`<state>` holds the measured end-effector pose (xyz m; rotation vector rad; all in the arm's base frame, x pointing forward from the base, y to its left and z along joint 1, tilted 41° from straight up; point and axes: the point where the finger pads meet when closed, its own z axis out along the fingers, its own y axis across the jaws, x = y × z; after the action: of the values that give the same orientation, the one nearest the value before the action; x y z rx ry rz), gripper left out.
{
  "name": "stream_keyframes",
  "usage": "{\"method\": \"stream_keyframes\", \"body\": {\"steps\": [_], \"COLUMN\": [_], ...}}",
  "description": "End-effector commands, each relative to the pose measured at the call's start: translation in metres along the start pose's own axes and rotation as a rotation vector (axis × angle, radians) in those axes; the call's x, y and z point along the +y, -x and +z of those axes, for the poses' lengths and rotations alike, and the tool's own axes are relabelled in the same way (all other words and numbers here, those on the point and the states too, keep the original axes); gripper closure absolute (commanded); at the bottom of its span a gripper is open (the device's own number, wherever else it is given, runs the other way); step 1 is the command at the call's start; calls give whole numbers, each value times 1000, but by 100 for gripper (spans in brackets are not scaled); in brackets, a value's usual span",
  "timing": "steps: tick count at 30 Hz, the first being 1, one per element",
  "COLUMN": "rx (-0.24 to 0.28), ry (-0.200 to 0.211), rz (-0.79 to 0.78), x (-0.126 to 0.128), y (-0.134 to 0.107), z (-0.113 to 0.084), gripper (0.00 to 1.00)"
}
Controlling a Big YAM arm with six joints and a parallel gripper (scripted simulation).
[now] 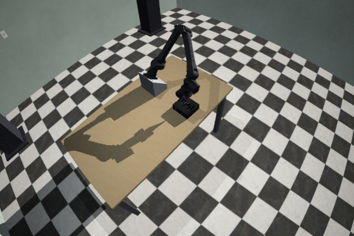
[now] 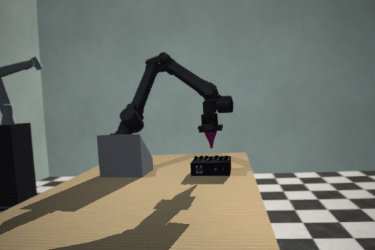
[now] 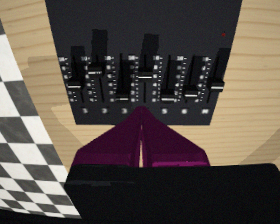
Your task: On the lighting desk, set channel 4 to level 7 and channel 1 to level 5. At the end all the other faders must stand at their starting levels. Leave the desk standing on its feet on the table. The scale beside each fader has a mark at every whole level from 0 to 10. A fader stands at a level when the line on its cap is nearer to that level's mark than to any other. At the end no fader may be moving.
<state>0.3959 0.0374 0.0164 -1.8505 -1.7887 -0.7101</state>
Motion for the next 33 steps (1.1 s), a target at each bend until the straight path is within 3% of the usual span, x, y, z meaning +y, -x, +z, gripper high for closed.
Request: {"method": "stream_keyframes", "body": {"steps": [1,12,13,22,30,33], "rx": [-9,-10,-10,-16,-20,-19], "ry": [27,31,31,50,51,51], "rz": [-14,-11,-11,-31,-33,-32], "x": [15,15,15,20,19,19], "y": [4,4,4,-1,-1,-1], "z": [-16,-17,-17,-35,-76,-82], "gripper": [100,100,0,0,0,0]}}
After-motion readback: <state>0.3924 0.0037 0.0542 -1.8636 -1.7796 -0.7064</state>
